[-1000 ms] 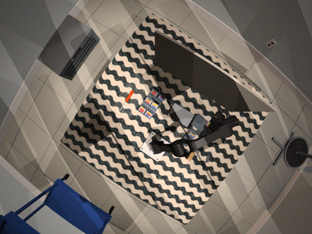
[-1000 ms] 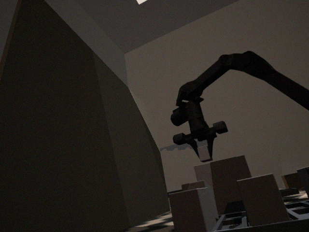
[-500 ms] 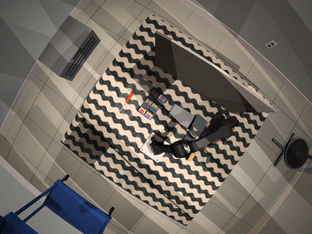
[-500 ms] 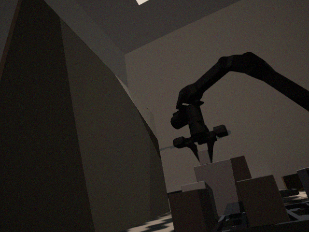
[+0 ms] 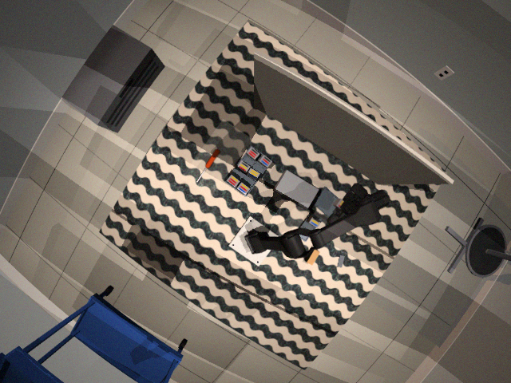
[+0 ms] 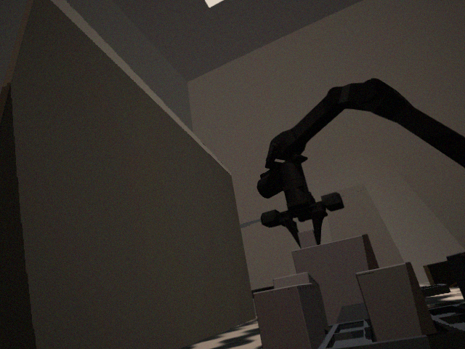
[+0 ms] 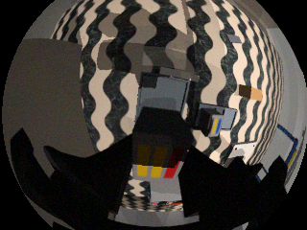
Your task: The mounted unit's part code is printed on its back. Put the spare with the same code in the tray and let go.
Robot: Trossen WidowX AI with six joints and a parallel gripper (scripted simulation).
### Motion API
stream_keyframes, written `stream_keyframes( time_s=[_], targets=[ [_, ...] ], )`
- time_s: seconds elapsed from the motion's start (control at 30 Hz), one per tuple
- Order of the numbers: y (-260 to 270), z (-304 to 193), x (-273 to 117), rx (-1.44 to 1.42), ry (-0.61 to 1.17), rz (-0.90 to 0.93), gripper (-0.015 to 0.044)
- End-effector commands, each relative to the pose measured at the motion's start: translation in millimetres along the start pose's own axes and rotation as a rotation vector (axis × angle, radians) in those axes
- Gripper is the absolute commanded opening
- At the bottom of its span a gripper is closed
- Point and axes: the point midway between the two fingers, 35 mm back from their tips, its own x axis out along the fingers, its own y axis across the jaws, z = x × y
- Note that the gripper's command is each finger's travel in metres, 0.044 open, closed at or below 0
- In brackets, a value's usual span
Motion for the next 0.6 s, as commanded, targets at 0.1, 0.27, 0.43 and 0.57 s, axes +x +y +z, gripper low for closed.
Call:
stream_keyframes(
  time_s=[0.1, 0.27, 0.43, 0.57],
  targets=[
    [1, 1, 5, 0.006, -0.002, 0.001, 0.0],
    [1, 1, 8, 0.006, -0.002, 0.001, 0.0],
    [1, 1, 12, 0.006, -0.002, 0.0, 0.0],
    [2, 1, 14, 0.006, -0.002, 0.0, 0.0]
  ],
)
